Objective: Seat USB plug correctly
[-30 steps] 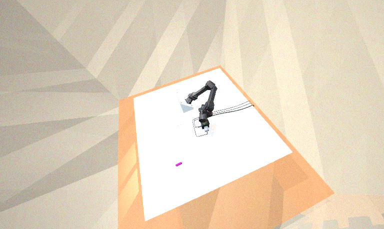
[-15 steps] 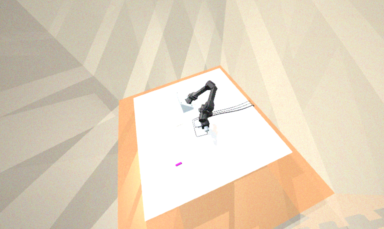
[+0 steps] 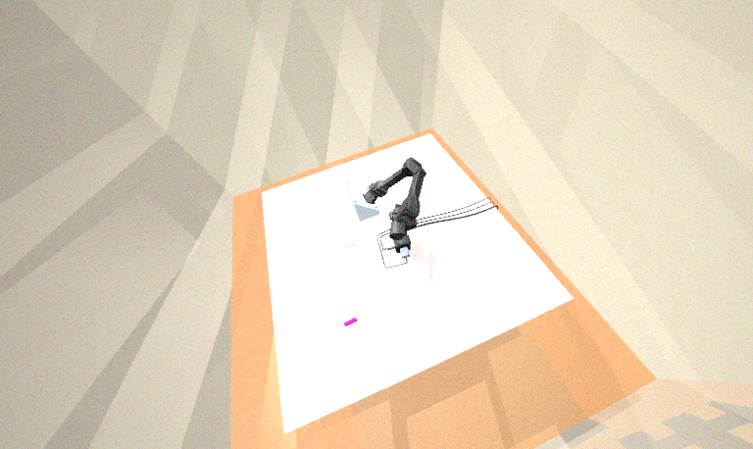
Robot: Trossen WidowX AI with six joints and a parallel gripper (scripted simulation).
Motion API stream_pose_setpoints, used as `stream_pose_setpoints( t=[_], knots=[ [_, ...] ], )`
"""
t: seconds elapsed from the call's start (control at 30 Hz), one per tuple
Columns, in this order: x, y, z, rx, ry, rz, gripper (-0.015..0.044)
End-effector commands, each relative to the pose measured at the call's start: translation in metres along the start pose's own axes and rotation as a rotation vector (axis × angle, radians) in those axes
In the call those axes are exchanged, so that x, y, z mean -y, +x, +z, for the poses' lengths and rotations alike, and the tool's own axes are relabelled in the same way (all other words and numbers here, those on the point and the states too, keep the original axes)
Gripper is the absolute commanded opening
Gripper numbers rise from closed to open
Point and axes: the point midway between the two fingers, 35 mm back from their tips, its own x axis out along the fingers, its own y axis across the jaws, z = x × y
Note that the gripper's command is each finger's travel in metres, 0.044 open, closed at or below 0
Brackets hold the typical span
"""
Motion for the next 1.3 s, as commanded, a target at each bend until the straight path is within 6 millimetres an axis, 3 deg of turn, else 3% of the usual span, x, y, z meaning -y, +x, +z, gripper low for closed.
stream_pose_setpoints(
  t=[0.0, 1.27],
  knots=[
    [0.001, -0.003, 0.000, -0.002, -0.004, -0.002, 0.0000],
    [0.000, -0.028, -0.001, -0.003, -0.003, -0.001, 0.0000]
  ],
)
